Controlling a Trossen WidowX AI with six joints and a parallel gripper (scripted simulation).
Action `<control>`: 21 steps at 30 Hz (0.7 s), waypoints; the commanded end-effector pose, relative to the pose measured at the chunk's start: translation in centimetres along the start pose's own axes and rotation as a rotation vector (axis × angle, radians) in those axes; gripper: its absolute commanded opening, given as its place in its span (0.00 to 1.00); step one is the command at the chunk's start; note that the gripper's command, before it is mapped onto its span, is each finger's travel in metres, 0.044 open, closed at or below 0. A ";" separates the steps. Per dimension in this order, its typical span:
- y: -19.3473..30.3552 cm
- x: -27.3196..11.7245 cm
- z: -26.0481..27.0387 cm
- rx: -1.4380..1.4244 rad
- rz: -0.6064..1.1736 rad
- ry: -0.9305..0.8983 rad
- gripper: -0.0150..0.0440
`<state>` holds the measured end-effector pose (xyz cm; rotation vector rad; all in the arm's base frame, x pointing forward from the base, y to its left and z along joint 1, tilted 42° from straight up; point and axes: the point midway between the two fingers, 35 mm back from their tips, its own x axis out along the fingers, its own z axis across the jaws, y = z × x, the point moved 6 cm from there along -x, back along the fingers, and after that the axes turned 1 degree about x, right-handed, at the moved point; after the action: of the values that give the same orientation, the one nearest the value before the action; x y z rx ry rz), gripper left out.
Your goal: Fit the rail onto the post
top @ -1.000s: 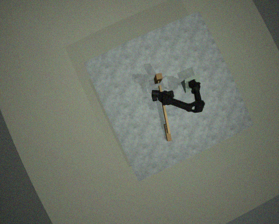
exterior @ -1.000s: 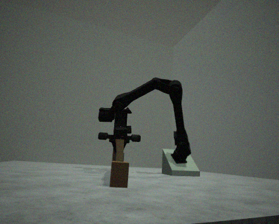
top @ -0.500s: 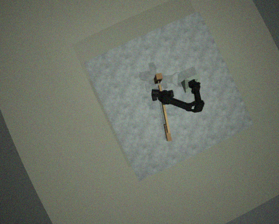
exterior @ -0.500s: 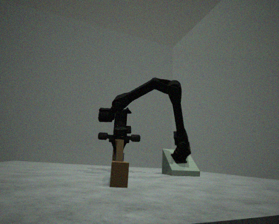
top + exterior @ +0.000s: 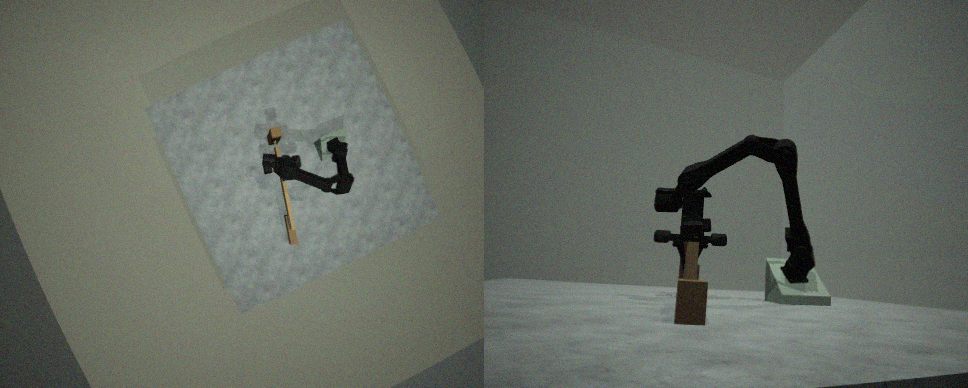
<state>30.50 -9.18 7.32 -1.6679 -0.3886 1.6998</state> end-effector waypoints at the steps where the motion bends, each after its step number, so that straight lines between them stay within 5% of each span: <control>1: 0.2 -0.2 -0.2 -0.004 0.003 0.010 0.25; 21: 0.9 -0.4 -0.2 -0.004 0.004 0.010 0.25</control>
<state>30.40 -9.73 6.96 -1.6719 -0.3885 1.7002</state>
